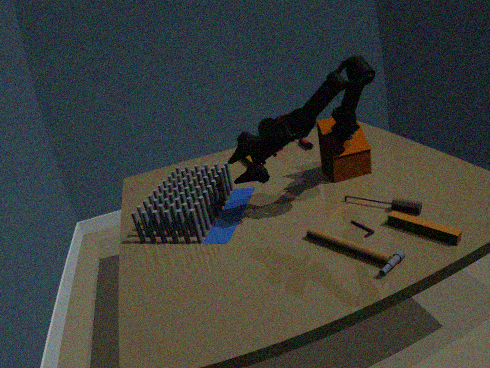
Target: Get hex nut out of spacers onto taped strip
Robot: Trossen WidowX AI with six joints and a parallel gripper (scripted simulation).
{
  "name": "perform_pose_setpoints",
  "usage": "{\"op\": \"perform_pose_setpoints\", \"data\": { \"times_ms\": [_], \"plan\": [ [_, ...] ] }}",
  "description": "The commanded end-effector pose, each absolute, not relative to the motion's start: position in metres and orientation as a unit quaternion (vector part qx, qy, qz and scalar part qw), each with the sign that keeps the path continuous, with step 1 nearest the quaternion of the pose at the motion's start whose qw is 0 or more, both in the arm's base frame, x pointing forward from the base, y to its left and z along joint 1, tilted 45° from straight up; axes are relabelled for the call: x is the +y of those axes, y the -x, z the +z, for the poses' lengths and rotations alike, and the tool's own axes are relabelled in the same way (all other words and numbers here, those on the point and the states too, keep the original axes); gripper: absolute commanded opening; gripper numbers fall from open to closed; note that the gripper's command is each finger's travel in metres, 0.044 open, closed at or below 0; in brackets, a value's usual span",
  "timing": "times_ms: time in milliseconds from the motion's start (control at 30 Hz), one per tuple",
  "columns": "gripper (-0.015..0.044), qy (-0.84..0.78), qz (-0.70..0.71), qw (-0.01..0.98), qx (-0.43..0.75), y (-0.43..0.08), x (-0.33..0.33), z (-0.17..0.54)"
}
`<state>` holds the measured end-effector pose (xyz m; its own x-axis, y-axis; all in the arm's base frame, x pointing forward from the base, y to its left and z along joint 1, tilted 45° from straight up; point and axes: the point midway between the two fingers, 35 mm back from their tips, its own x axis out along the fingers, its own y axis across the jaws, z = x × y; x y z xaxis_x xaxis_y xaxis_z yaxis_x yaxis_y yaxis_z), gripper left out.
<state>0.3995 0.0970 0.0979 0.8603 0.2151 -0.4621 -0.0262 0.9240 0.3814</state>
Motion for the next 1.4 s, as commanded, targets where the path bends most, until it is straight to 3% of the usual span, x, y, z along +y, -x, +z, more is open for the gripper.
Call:
{"op": "perform_pose_setpoints", "data": {
  "times_ms": [0, 233, 500, 1033, 1367],
  "plan": [
    [0.0440, -0.246, 0.099, 0.919, 0.290, -0.376, 0.145, 0.110],
    [0.0440, -0.380, 0.140, 0.824, 0.397, -0.297, 0.231, 0.134],
    [0.0440, -0.470, 0.132, 0.707, 0.511, -0.204, 0.278, 0.157],
    [0.0440, -0.521, -0.017, 0.474, 0.710, -0.020, 0.261, 0.191],
    [0.0440, -0.520, -0.026, 0.467, 0.715, -0.014, 0.258, 0.192]
  ]
}}
